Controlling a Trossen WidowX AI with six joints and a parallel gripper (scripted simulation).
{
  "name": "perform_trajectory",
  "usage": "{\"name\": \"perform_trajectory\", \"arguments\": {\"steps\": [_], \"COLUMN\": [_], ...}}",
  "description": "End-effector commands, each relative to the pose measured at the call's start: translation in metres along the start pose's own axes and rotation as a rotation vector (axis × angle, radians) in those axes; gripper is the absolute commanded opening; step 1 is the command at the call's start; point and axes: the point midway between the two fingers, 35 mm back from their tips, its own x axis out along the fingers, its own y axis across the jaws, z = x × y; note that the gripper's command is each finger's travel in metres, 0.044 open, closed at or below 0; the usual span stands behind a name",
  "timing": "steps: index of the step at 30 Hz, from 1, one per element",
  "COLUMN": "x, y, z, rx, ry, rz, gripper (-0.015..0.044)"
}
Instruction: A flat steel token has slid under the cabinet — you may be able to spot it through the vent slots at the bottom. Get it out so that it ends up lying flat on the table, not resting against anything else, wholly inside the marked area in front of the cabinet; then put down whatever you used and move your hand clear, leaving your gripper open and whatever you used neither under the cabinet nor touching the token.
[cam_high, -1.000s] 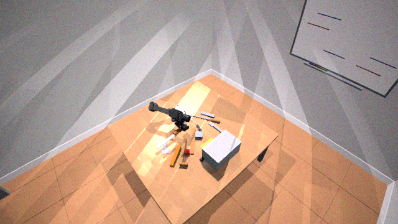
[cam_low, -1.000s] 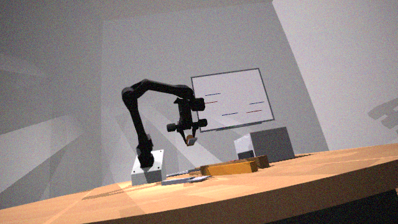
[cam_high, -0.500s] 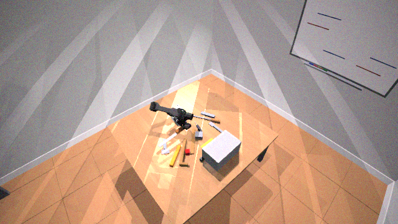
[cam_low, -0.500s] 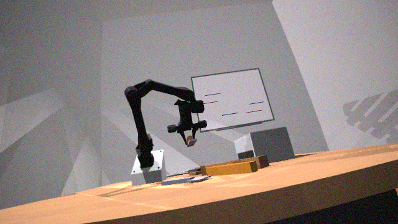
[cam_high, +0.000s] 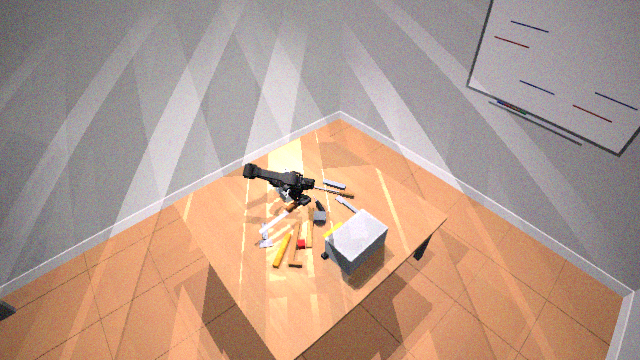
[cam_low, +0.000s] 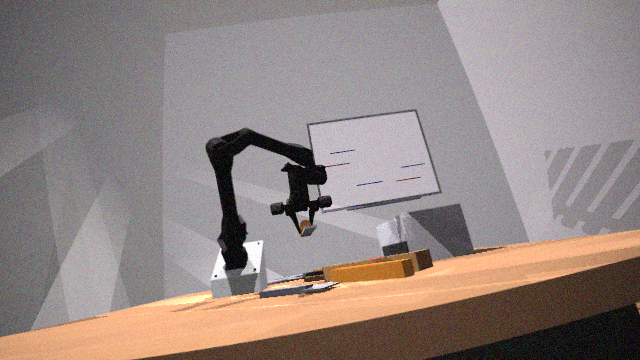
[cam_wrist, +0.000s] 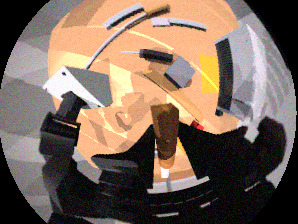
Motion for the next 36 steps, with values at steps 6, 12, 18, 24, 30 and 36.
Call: {"name": "perform_trajectory", "arguments": {"steps": [6,12,18,24,30,36], "x": [0.001,0.001,0.001,0.001,0.001,0.002], "y": [0.0,0.0,0.0,0.0,0.0,0.002], "z": [0.018,0.028,0.039,0.05,0.06,0.058], "rx": [-0.008,-0.008,-0.007,-0.007,-0.007,-0.026], "ry": [0.009,0.008,0.008,0.007,0.006,0.002], "rz": [-0.001,-0.001,-0.001,-0.001,-0.001,0.005], "gripper": [0.0,0.0,0.0,0.0,0.0,0.0]}}
